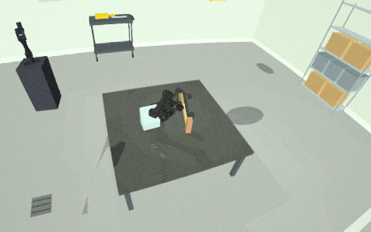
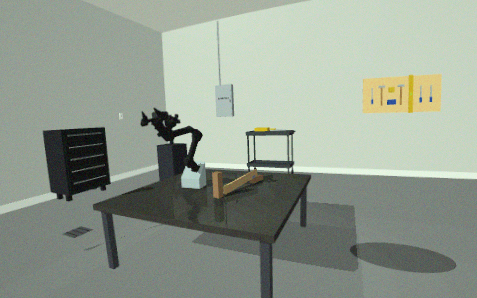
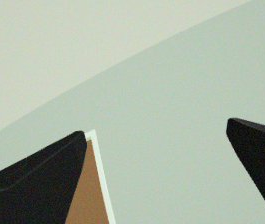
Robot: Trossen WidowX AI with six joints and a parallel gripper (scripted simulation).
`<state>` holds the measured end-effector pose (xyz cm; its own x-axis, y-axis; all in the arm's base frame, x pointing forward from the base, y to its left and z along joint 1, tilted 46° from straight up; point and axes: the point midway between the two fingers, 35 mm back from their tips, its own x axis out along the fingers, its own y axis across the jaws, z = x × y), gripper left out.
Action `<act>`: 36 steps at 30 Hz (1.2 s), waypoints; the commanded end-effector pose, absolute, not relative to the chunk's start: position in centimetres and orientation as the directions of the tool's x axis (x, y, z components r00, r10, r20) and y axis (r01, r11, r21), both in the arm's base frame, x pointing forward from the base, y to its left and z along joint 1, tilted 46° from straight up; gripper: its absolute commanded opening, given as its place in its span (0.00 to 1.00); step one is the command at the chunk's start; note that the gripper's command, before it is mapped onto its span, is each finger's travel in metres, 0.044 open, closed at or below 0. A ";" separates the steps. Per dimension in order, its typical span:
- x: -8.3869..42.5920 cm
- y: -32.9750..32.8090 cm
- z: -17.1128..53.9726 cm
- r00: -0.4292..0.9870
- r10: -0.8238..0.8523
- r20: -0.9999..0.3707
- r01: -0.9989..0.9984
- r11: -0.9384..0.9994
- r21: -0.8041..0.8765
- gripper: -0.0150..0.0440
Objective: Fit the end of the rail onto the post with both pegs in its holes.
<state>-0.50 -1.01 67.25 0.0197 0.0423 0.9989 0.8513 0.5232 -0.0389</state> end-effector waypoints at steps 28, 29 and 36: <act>5.0 -27.7 59.7 0.017 -0.711 0.703 0.827 0.406 0.390 1.00; 6.1 -28.6 58.9 0.040 -0.738 0.674 0.833 0.397 0.386 1.00; 14.2 -32.6 53.1 0.210 -0.859 0.467 0.878 0.376 0.297 1.00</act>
